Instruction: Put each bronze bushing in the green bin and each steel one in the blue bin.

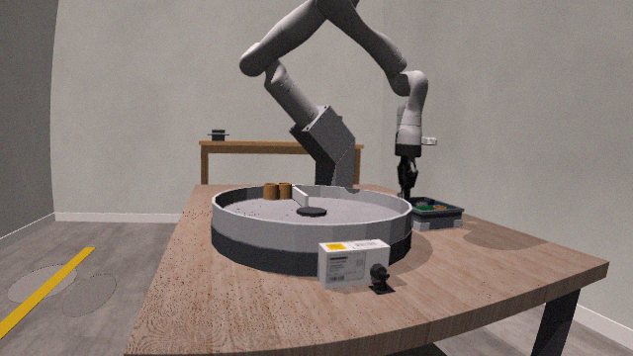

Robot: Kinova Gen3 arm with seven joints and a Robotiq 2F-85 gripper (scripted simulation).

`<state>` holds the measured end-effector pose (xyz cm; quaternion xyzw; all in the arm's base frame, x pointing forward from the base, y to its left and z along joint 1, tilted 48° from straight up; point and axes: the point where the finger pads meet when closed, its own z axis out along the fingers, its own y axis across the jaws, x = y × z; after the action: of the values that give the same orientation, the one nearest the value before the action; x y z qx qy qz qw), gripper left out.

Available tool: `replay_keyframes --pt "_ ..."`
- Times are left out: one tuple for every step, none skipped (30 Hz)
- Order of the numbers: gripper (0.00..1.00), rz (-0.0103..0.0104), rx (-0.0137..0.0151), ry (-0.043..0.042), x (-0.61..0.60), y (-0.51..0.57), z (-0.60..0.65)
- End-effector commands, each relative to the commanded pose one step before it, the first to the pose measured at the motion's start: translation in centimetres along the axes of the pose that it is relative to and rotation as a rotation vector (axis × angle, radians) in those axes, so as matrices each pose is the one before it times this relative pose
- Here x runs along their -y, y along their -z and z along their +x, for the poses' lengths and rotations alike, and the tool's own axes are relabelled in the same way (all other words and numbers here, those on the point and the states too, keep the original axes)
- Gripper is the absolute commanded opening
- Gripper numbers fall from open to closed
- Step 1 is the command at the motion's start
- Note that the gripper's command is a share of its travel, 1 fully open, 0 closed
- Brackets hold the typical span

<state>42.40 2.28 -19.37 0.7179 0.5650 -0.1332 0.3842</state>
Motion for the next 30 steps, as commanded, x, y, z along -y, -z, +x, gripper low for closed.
replay_keyframes --pt "0.00 0.00058 -0.00042 0.00058 0.057 -0.008 0.040" --pt "0.00 0.00000 0.00000 0.00000 0.000 0.000 0.000" --pt "0.00 0.00000 0.00000 0.00000 0.000 0.000 0.000" --pt "0.00 0.00000 0.00000 0.00000 0.000 0.000 0.000" --pt "0.00 0.00000 0.00000 0.00000 0.000 0.000 0.000" --pt "0.00 0.00000 0.00000 0.00000 0.000 0.000 0.000" --pt "0.00 -0.00015 -0.00016 -0.00014 -0.013 -0.109 0.003" --pt "0.00 0.00002 0.00002 0.00002 0.001 -0.121 0.000" --pt "0.00 0.00002 0.00002 0.00002 0.001 -0.121 0.000" --pt "0.00 0.00002 0.00002 0.00002 0.001 -0.121 0.000" --pt "0.00 0.00002 0.00002 0.00002 0.001 -0.121 0.000" --pt "0.00 0.00000 0.00000 0.00000 0.000 0.000 0.000" --pt "0.00 0.00000 0.00000 0.00000 0.000 0.000 0.000" --pt "0.00 0.00000 0.00000 0.00000 0.000 0.000 0.000" --pt "0.00 0.00002 0.00002 0.00002 0.001 -0.121 0.000" --pt "0.00 0.00002 0.00002 0.00002 0.001 -0.121 0.000" --pt "0.00 0.00002 0.00002 0.00002 0.001 -0.121 0.000" --pt "0.00 0.00000 0.00000 0.00000 0.000 0.000 0.000" --pt "0.00 0.00000 0.00000 0.00000 0.000 0.000 0.000" --pt "0.00 0.00002 0.00002 0.00002 0.001 -0.121 0.000" --pt "0.00 0.00002 0.00002 0.00002 0.001 -0.121 0.000" --pt "0.00 0.00000 0.00000 0.00000 0.000 0.000 0.000" --pt "0.00 0.00000 0.00000 0.00000 0.000 0.000 0.000" --pt "0.00 0.00000 0.00000 0.00000 0.000 0.000 0.000" --pt "0.00 0.00000 0.00000 0.00000 0.000 0.000 0.000" --pt "0.00 0.00000 0.00000 0.00000 0.000 0.000 0.000" --pt "0.00 0.00000 0.00000 0.00000 0.000 0.000 0.000" --pt "0.00 0.00000 0.00000 0.00000 0.000 0.000 0.000" --pt "0.00 0.00000 0.00000 0.00000 0.000 0.000 0.000" --pt "0.00 -0.00017 -0.00016 -0.00016 -0.015 -0.108 0.003"
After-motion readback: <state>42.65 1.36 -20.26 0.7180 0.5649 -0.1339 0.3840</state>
